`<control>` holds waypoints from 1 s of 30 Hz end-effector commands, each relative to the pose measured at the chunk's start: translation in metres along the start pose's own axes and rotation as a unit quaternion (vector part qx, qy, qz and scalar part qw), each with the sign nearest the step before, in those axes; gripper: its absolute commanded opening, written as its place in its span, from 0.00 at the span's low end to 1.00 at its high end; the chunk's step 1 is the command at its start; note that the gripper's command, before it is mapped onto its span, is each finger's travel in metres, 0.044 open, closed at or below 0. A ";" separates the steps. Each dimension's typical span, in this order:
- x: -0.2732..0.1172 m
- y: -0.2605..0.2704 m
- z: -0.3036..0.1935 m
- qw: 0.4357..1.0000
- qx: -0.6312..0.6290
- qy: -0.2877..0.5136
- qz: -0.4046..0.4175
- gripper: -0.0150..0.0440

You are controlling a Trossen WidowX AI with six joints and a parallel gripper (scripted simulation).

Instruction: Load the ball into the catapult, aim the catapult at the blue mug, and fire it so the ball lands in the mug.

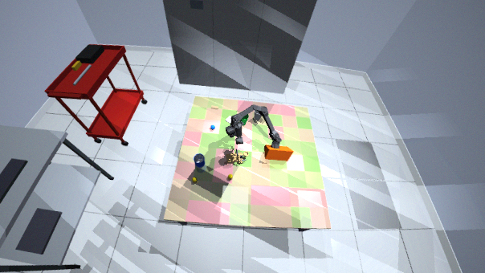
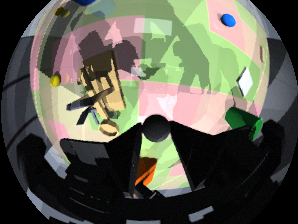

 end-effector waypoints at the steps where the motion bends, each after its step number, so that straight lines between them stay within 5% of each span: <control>1: 0.009 0.032 -0.005 0.999 -0.017 0.029 0.000 0.25; 13: 0.035 0.110 -0.034 0.993 -0.050 0.107 -0.022 0.25; 30: 0.053 0.111 -0.034 0.992 -0.052 0.111 -0.024 0.25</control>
Point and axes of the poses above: the point midway between the two fingers, 35 mm back from their tips, its own x axis out along the fingers, its own y axis across the jaws, z = x × y, the point moved 4 cm from there along -x, back along the fingers, and after that the axes turned 4 degrees about -x, right-handed, at the moved point
